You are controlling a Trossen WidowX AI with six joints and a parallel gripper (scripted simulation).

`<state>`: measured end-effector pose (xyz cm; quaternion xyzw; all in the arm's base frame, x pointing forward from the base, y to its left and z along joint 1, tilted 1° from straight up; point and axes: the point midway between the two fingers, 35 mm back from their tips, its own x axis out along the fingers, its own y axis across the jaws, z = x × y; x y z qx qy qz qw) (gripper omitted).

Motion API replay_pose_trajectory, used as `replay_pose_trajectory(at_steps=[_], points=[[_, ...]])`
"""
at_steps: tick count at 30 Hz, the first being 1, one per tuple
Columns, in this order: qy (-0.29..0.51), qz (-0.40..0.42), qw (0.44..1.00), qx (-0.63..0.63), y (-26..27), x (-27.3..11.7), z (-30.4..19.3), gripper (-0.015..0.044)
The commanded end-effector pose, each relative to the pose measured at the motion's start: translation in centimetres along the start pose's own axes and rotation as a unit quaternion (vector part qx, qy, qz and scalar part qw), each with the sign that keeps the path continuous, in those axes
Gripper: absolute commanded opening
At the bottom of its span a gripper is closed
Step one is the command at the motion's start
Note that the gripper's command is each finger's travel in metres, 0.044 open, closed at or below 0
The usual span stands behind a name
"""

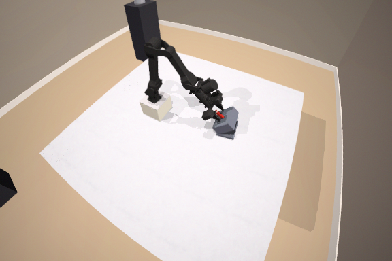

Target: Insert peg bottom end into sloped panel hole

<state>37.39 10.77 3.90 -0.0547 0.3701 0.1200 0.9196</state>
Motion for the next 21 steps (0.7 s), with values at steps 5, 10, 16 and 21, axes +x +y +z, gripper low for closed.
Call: replay_pose_trajectory(at_steps=[5, 10, 16, 21], points=[[0.000, -0.001, 1.000, 0.000, 0.0, -0.6, 0.1, 0.0440], [0.001, 0.000, 1.000, -0.001, 0.0, -1.2, 0.2, 0.0440], [0.001, 0.000, 1.000, -0.001, 0.0, -1.8, 0.3, 0.0440], [0.002, 0.000, 1.000, -0.001, 0.0, -2.3, 0.4, 0.0440]])
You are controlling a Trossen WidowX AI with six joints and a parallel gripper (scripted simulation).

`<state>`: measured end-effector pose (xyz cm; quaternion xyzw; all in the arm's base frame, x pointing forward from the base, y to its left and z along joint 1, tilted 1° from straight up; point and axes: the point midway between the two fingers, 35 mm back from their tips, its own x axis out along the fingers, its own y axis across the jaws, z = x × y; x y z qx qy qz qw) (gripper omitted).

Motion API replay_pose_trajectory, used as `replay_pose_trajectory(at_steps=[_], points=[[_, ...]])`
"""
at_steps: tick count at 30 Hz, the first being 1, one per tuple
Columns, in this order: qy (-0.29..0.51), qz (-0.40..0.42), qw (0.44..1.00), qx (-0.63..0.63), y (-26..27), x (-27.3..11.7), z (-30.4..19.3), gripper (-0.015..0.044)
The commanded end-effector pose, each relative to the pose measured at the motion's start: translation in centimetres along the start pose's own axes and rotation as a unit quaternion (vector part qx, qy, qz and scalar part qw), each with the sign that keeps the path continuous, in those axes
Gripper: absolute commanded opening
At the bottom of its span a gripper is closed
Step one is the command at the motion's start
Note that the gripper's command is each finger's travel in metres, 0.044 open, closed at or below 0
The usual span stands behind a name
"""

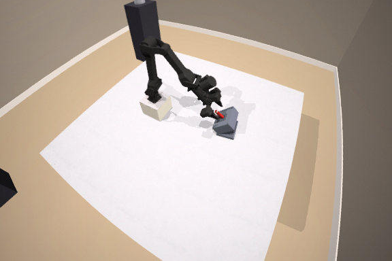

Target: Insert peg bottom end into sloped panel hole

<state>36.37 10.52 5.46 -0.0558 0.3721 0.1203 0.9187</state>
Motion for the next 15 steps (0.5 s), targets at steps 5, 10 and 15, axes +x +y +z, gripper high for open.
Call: replay_pose_trajectory(at_steps=[5, 10, 15], points=[[0.000, 0.000, 1.000, 0.000, 0.0, -1.0, 0.1, 0.0440], [0.000, 0.000, 1.000, 0.000, 0.0, -1.5, 0.2, 0.0440], [0.000, 0.000, 1.000, 0.000, 0.0, -2.0, 0.3, 0.0440]])
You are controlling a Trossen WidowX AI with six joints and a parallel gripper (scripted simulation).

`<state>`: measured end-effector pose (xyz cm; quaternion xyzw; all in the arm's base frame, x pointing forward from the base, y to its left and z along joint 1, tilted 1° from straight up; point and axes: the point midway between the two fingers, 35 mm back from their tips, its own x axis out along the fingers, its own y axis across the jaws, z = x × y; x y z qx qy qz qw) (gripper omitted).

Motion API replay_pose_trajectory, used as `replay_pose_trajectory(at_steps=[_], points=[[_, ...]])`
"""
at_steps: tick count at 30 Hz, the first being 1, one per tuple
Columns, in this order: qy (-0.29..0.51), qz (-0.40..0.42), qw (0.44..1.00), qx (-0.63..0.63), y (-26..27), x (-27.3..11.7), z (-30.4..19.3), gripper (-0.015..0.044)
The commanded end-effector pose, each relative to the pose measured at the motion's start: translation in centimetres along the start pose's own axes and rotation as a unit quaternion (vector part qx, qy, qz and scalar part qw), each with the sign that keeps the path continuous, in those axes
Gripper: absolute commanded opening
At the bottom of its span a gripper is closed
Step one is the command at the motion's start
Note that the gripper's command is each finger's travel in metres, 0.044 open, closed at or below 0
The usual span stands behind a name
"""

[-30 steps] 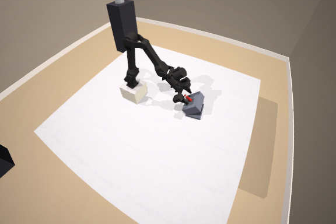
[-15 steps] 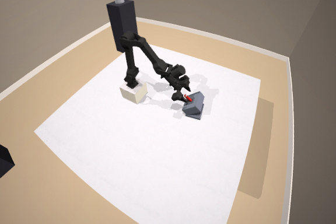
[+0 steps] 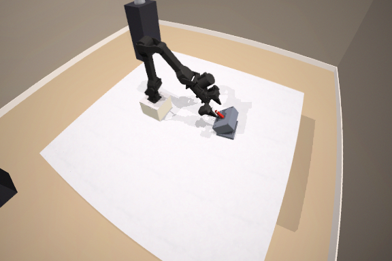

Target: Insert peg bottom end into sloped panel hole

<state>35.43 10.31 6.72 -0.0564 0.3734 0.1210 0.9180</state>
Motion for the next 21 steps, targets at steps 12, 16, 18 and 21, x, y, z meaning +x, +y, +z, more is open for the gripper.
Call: replay_pose_trajectory(at_steps=[12, 16, 18, 21], points=[[0.000, -0.001, 1.000, 0.000, 0.0, -1.7, 0.2, 0.0440], [0.000, -0.001, 1.000, 0.000, 0.0, -2.2, 0.2, 0.0440], [0.000, -0.001, 1.000, 0.000, 0.0, -2.4, 0.2, 0.0440], [0.001, -0.001, 1.000, 0.000, 0.0, -2.7, 0.3, 0.0440]])
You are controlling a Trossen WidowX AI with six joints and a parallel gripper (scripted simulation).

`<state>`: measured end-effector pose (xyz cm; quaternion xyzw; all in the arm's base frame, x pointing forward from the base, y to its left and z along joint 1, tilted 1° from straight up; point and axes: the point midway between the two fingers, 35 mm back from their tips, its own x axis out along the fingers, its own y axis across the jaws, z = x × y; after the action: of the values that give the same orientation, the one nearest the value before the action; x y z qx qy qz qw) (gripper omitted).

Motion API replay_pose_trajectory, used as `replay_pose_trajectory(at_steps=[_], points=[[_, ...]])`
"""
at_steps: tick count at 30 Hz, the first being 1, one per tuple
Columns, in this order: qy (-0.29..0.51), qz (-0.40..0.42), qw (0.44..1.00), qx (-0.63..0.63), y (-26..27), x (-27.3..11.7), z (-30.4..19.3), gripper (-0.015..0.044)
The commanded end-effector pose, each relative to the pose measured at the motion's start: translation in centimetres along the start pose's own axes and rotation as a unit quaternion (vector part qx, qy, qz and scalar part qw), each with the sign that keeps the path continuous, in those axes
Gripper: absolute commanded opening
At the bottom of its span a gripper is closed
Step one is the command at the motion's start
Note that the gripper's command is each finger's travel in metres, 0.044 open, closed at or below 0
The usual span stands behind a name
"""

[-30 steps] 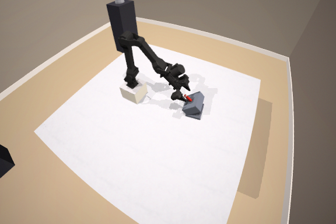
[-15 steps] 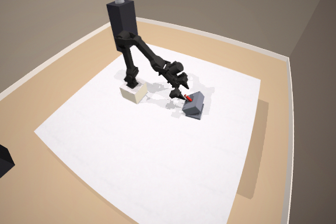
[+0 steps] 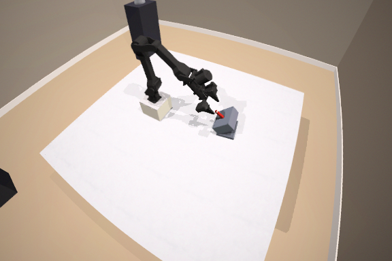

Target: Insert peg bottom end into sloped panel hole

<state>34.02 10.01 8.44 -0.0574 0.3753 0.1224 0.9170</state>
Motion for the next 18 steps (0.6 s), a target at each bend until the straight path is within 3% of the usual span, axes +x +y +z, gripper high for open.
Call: replay_pose_trajectory(at_steps=[1, 18], points=[[-0.001, -0.002, 1.000, 0.001, 0.0, -0.6, 0.0, 0.0440], [0.000, -0.001, 1.000, 0.000, 0.0, -2.4, 0.1, 0.0440]])
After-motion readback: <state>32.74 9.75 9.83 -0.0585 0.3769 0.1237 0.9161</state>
